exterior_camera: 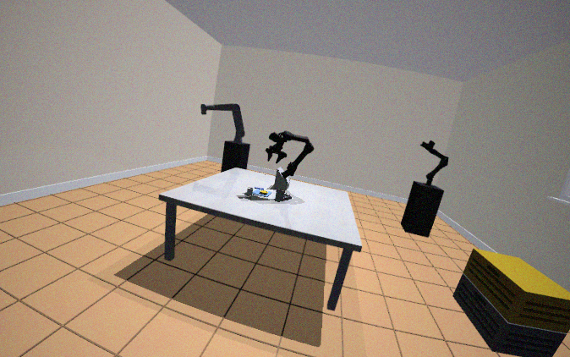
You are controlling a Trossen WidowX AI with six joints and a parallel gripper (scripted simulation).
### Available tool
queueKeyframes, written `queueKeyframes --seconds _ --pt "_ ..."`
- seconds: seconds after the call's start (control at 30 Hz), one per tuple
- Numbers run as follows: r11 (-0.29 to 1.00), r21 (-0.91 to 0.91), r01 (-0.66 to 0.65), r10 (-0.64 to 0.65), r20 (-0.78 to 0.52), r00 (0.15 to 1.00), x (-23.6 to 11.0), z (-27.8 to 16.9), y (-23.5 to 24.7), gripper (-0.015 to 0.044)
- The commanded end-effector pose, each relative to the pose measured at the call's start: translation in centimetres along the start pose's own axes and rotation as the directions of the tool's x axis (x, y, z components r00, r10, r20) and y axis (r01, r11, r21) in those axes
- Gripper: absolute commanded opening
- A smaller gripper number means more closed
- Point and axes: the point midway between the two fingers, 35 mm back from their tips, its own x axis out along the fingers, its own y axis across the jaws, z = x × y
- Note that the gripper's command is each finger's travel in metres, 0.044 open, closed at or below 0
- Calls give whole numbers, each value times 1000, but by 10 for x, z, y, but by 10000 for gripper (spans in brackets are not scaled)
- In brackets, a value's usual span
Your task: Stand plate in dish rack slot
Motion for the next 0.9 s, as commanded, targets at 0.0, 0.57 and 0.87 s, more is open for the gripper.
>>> queueKeyframes --seconds 0.0,0.57,0.87 --pt "995 -102 -5 -3 -79 997 17 8 0 400" --pt "887 -433 -157 -18 -372 928 95 26 -6 400" --pt "887 -434 -156 -18 -370 929 170 -3 -2 400"
